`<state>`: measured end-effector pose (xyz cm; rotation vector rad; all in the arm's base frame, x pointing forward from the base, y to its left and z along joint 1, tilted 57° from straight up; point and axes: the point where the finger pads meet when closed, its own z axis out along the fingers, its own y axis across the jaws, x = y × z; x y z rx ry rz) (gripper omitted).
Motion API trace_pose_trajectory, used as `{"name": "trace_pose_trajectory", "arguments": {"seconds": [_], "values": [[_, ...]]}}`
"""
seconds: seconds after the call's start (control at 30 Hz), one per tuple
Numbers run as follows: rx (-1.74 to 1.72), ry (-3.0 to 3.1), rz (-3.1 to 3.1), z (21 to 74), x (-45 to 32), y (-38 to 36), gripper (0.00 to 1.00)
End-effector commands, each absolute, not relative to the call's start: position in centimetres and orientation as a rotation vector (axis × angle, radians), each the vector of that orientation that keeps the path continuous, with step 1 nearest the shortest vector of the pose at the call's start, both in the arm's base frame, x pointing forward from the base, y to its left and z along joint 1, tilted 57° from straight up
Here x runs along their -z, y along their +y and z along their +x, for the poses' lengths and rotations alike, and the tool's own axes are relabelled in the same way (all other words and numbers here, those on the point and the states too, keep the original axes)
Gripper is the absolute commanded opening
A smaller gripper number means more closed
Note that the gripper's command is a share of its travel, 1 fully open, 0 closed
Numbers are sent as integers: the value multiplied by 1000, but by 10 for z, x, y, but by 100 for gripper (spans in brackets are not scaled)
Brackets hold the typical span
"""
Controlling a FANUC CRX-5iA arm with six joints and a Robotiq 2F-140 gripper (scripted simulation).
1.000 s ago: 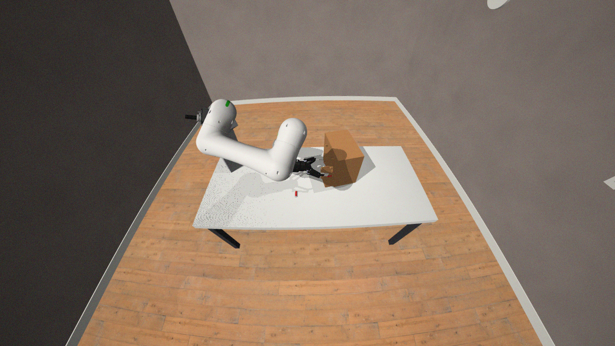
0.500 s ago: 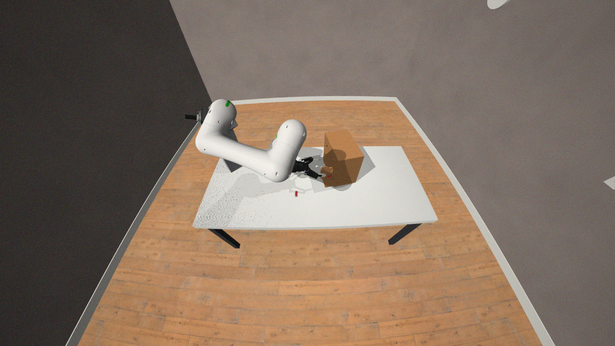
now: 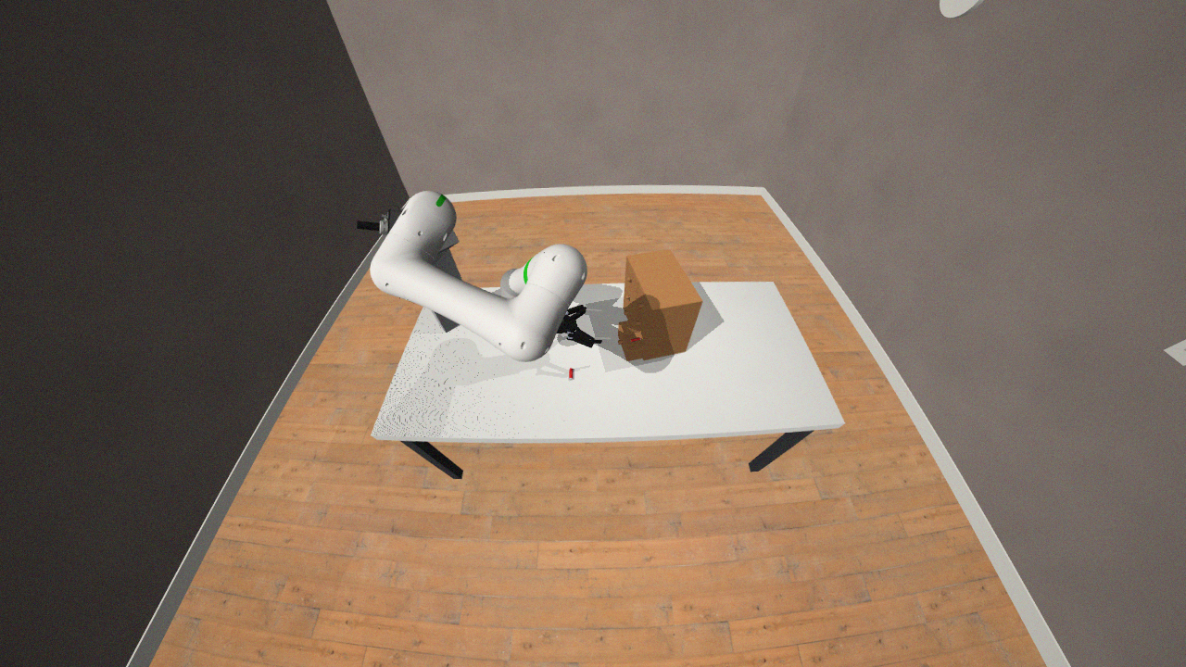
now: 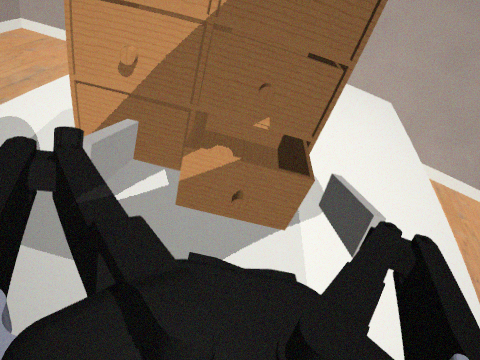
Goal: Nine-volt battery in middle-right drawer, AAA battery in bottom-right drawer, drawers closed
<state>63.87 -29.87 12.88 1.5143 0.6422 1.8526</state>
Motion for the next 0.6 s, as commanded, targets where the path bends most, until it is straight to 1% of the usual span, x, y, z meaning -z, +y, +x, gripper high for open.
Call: {"name": "trace_pose_trajectory", "arguments": {"seconds": [0.0, 0.23, 0.57], "values": [[-1853, 645, 1513, 620, -121, -302, 100], [-1853, 645, 1513, 588, -107, -309, 100], [-1853, 645, 1513, 567, -98, -313, 100]]}}
